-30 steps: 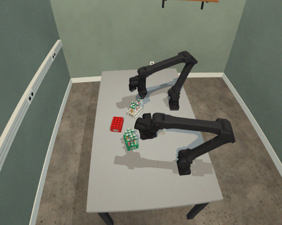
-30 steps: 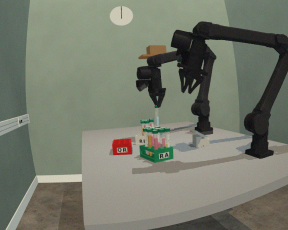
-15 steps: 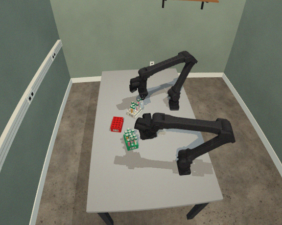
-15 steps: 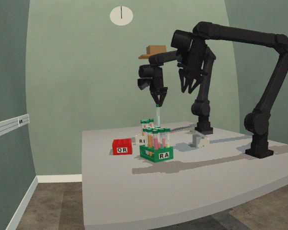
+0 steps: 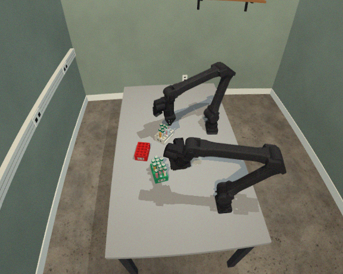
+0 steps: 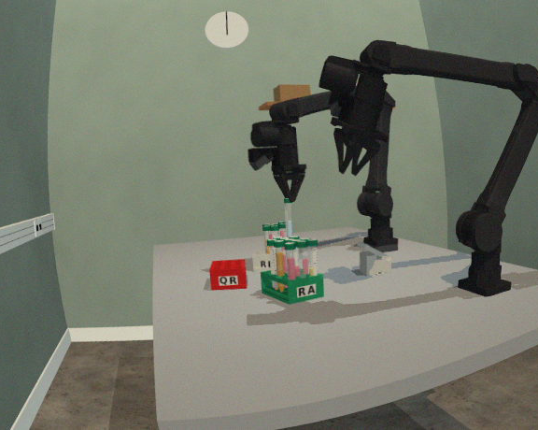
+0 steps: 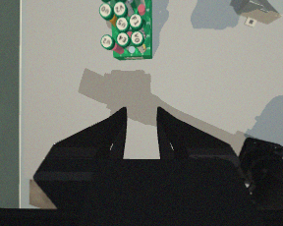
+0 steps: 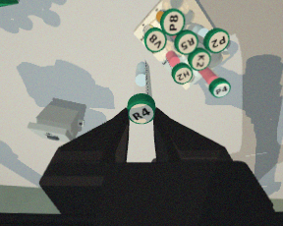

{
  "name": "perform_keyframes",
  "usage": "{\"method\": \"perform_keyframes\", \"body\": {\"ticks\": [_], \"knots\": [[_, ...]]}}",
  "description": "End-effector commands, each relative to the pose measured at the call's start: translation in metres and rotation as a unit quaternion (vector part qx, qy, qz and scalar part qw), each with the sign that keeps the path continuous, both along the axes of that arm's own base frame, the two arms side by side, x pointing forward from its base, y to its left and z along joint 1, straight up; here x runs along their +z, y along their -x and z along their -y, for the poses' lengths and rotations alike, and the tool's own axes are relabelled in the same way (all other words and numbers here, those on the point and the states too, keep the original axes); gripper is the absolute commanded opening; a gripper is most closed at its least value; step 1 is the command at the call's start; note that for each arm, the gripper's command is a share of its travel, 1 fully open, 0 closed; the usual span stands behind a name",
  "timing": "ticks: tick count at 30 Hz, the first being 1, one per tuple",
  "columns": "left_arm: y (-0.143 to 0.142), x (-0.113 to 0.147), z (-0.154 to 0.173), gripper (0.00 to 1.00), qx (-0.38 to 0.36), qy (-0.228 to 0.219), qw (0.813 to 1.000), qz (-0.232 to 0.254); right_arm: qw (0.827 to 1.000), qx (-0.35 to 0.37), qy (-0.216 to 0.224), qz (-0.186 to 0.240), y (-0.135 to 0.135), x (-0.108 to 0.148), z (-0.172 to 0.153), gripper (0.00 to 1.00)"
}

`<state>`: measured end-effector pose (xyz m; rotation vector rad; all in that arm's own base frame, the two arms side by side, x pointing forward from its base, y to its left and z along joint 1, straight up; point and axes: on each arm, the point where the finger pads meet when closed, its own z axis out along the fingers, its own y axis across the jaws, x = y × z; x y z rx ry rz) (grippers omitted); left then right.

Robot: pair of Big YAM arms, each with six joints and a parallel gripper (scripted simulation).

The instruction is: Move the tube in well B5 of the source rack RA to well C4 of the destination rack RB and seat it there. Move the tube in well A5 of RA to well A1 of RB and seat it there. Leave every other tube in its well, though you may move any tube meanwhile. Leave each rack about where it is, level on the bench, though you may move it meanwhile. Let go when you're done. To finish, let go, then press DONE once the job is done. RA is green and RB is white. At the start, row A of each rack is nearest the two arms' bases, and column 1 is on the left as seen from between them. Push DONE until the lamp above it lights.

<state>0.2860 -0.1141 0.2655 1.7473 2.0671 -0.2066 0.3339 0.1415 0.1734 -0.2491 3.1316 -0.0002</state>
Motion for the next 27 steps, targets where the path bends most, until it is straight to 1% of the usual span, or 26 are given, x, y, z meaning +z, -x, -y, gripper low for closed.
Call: {"method": "perform_keyframes", "body": {"ticks": [1,9,12,27], "knots": [[-0.007,0.016,0.001,0.30,0.000,0.004,1.000,0.018,1.000,-0.001,-0.013,0.028,-0.029,0.018,-0.025,0.00],[-0.007,0.016,0.001,0.30,0.000,0.004,1.000,0.018,1.000,-0.001,-0.013,0.025,-0.045,0.017,-0.046,0.00],[-0.007,0.016,0.001,0.30,0.000,0.004,1.000,0.018,1.000,-0.001,-0.012,0.023,-0.046,0.017,-0.048,0.00],[-0.007,0.016,0.001,0.30,0.000,0.004,1.000,0.018,1.000,-0.001,-0.009,0.015,-0.072,0.016,-0.083,0.00]]}}
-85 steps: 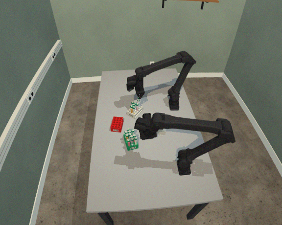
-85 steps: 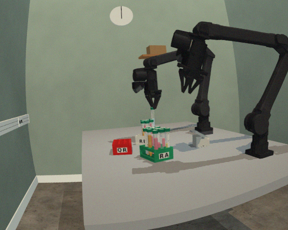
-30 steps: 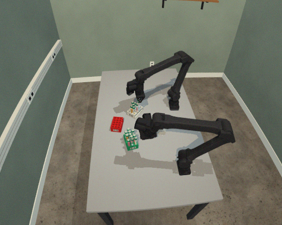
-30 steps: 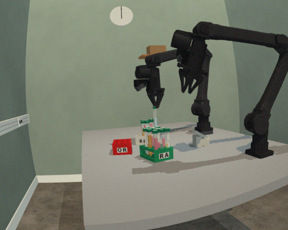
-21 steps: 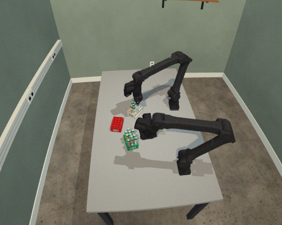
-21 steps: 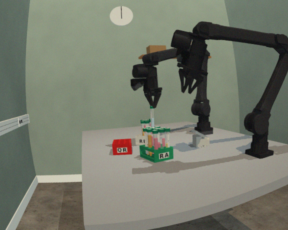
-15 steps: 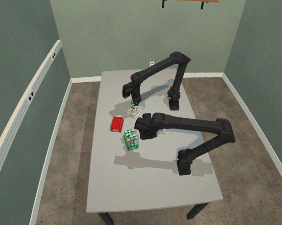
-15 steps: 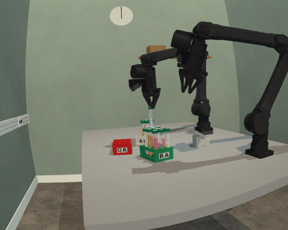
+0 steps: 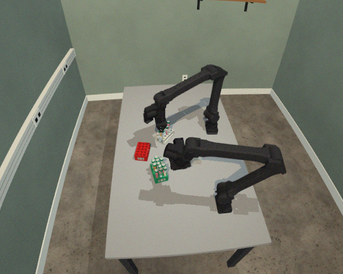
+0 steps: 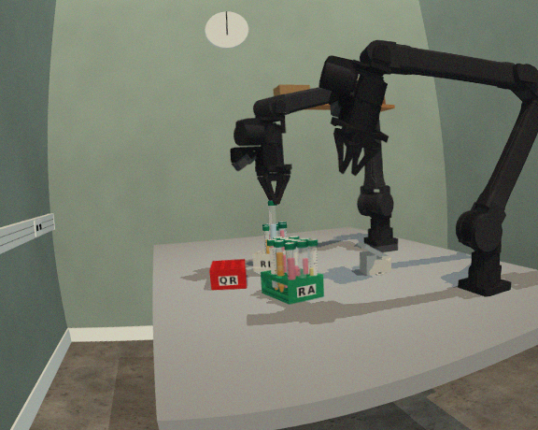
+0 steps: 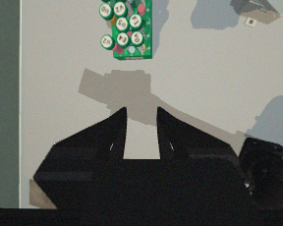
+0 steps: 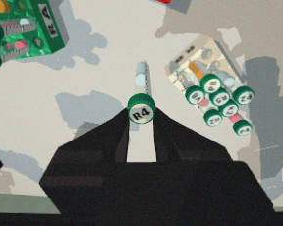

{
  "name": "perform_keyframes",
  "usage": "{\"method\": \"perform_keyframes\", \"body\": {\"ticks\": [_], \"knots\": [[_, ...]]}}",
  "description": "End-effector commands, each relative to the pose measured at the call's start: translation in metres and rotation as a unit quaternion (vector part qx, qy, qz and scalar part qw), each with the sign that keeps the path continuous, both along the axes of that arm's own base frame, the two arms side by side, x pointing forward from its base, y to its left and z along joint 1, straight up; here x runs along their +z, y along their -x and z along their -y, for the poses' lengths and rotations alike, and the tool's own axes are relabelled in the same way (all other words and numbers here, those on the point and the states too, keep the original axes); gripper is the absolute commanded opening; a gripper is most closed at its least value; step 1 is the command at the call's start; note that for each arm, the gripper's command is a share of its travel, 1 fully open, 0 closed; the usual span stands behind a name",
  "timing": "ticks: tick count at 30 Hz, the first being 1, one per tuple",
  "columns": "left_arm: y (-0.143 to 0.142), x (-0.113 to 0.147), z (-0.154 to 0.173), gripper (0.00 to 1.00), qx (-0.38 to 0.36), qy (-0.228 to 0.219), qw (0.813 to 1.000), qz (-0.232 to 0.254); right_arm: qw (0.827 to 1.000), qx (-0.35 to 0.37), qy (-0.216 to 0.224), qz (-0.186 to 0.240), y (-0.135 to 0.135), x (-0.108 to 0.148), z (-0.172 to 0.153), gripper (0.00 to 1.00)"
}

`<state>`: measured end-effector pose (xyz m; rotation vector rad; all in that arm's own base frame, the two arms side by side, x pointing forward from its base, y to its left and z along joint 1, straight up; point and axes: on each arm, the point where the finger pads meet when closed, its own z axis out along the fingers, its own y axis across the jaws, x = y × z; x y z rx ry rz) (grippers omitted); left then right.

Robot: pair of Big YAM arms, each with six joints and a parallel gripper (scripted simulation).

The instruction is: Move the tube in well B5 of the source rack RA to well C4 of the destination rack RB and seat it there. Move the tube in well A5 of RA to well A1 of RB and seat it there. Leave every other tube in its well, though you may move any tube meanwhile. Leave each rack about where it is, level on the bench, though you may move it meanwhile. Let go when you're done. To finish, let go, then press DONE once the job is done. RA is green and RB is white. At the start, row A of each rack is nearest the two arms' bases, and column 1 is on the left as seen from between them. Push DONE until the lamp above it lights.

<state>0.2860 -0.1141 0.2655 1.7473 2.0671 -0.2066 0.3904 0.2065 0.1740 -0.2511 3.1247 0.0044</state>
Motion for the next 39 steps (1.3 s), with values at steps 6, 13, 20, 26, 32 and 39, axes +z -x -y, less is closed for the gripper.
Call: {"method": "perform_keyframes", "body": {"ticks": [6,13,20,26,32,39], "knots": [[-0.007,0.016,0.001,0.30,0.000,0.004,1.000,0.018,1.000,-0.002,-0.007,0.012,-0.026,0.015,-0.030,0.00],[-0.007,0.016,0.001,0.30,0.000,0.004,1.000,0.018,1.000,-0.002,-0.007,0.012,-0.041,0.015,-0.049,0.00],[-0.007,0.016,0.001,0.30,0.000,0.004,1.000,0.018,0.999,0.042,-0.007,0.012,-0.050,0.015,-0.060,0.00],[-0.007,0.016,0.001,0.30,0.000,0.004,1.000,0.018,0.990,0.141,-0.005,0.013,-0.050,0.015,-0.060,0.00],[-0.007,0.016,0.001,0.30,0.000,0.004,1.000,0.018,0.971,0.239,-0.003,0.014,-0.050,0.015,-0.060,0.00],[-0.007,0.016,0.001,0.30,0.000,0.004,1.000,0.018,0.967,0.253,-0.003,0.014,-0.056,0.014,-0.068,0.00]]}}
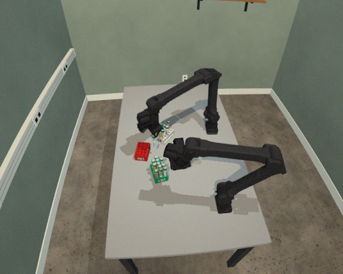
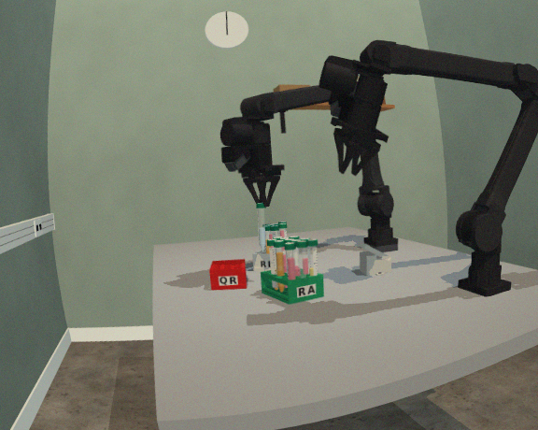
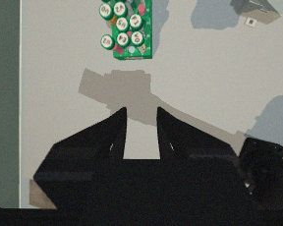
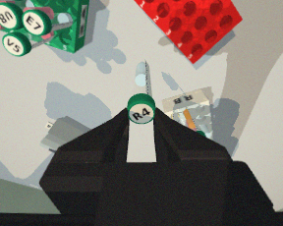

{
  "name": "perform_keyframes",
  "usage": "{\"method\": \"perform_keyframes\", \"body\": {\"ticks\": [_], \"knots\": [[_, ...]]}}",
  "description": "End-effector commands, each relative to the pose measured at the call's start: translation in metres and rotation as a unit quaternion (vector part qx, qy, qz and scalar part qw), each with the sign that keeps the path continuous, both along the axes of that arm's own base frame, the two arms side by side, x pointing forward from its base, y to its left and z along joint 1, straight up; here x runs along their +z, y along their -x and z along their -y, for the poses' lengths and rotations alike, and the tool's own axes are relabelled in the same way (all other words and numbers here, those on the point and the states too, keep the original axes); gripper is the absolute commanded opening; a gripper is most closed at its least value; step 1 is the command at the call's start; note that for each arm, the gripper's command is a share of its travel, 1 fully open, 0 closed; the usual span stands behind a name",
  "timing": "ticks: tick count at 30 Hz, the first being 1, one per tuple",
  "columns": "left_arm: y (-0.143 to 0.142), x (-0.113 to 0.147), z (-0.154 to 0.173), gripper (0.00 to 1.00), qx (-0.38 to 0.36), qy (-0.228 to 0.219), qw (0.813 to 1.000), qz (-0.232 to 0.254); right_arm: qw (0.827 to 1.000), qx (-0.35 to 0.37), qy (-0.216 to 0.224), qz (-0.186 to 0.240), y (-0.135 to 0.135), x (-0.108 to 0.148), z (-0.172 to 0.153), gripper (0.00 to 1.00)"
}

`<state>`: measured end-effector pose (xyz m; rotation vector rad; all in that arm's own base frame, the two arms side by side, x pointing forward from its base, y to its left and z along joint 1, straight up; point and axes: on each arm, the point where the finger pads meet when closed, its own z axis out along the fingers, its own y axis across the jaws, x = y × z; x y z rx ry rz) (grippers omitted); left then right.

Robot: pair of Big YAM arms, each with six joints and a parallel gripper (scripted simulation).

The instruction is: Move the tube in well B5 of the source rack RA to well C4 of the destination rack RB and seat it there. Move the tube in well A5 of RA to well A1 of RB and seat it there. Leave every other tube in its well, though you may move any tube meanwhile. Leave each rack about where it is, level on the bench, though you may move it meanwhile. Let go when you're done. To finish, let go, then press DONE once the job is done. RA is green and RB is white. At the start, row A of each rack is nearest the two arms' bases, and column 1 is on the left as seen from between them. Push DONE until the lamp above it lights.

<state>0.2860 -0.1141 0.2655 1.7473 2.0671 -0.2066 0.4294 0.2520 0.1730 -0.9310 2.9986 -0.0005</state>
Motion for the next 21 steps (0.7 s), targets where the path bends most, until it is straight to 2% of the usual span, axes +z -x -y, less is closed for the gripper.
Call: {"method": "perform_keyframes", "body": {"ticks": [1,11,21], "knots": [[-0.007,0.016,0.001,0.30,0.000,0.004,1.000,0.018,0.999,0.035,-0.009,0.014,-0.018,0.015,-0.026,0.00],[-0.007,0.016,0.001,0.30,0.000,0.004,1.000,0.018,1.000,0.024,-0.009,0.014,-0.037,0.012,-0.053,0.00],[-0.007,0.016,0.001,0.30,0.000,0.004,1.000,0.018,1.000,0.024,-0.009,0.014,-0.057,0.014,-0.041,0.00]]}}
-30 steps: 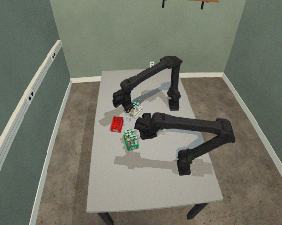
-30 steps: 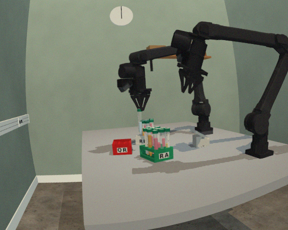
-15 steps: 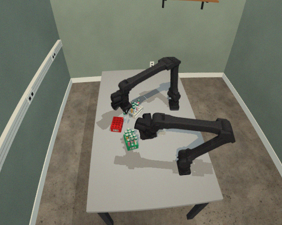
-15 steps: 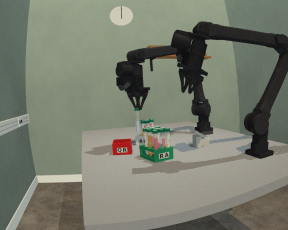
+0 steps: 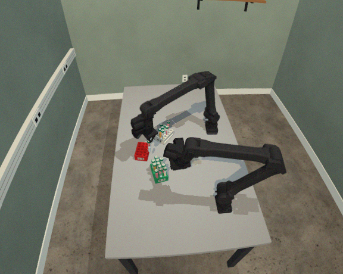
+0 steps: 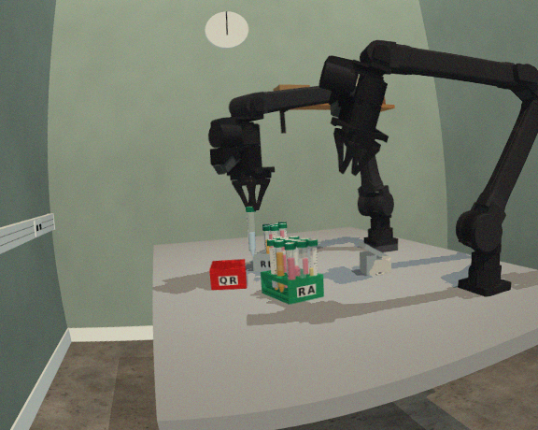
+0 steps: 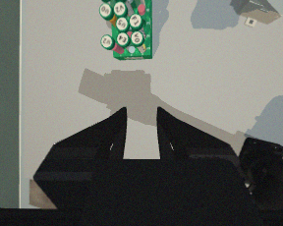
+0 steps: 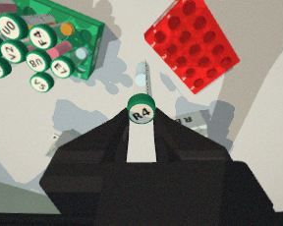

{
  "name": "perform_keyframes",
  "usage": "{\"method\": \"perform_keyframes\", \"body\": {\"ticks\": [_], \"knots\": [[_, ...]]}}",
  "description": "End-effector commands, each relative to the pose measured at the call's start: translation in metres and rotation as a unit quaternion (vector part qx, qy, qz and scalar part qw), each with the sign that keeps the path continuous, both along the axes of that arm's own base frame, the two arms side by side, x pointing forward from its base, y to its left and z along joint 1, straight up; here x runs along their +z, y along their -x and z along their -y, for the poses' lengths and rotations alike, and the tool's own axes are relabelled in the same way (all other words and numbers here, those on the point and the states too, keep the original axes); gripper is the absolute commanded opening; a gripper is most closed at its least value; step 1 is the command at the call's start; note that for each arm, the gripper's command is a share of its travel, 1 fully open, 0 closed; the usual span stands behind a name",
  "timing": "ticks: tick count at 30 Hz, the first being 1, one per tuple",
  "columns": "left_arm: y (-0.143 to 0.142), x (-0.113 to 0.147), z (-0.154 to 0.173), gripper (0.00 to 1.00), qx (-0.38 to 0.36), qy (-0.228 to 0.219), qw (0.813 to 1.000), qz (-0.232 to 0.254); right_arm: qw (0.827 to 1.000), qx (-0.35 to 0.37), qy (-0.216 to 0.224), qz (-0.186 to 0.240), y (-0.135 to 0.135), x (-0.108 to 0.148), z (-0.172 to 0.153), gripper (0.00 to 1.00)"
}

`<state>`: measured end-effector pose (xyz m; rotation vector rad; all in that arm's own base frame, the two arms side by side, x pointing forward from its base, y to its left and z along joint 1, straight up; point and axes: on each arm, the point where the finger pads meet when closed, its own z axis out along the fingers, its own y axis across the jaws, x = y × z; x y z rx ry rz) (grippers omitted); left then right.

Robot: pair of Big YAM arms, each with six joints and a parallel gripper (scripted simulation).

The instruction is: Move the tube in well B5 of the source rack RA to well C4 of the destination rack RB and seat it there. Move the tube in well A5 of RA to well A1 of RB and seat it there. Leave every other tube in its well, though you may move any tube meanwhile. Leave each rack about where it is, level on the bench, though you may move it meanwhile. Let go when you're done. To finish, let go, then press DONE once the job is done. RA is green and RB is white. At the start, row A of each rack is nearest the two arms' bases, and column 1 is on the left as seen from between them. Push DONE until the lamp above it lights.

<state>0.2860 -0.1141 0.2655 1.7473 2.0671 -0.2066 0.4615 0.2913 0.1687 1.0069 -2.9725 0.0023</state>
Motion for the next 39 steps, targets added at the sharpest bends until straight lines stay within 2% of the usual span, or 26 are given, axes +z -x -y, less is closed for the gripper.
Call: {"method": "perform_keyframes", "body": {"ticks": [1,39], "knots": [[-0.007,0.016,0.001,0.30,0.000,0.004,1.000,0.018,1.000,-0.002,-0.011,0.016,-0.026,0.018,-0.001,0.00],[-0.007,0.016,0.001,0.30,0.000,0.004,1.000,0.018,1.000,-0.002,-0.010,0.016,-0.082,0.016,0.005,0.00]]}}
